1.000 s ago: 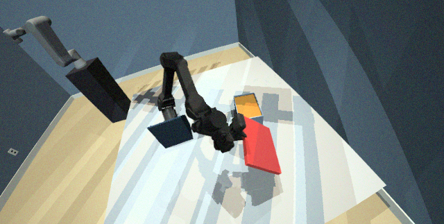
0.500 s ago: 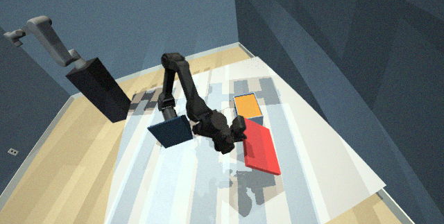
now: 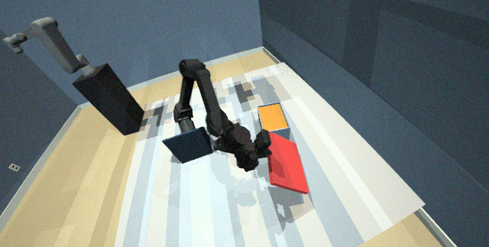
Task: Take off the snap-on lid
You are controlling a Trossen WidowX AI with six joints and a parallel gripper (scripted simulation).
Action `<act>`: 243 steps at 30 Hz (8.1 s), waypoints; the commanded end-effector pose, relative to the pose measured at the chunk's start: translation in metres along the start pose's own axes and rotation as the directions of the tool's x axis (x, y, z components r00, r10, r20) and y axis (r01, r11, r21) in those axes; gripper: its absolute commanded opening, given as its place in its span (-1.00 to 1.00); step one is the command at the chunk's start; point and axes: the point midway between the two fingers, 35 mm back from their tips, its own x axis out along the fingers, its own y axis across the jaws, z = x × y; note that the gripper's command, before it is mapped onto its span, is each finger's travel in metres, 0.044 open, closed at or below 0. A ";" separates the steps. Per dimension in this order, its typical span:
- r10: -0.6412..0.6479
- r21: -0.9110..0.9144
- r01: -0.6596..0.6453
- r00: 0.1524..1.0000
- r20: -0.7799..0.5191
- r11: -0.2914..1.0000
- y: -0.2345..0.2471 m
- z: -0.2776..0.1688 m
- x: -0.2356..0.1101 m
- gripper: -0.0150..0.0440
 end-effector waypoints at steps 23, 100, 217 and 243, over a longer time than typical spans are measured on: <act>0.002 0.001 -0.002 1.000 0.003 1.000 -0.016 0.000 0.013 -0.49; 0.002 0.003 -0.002 1.000 0.000 1.000 -0.063 -0.001 0.053 -0.49; -0.001 0.003 0.001 1.000 0.005 1.000 -0.114 0.004 0.000 1.00; -0.003 0.003 0.003 1.000 0.008 1.000 -0.088 0.005 -0.046 1.00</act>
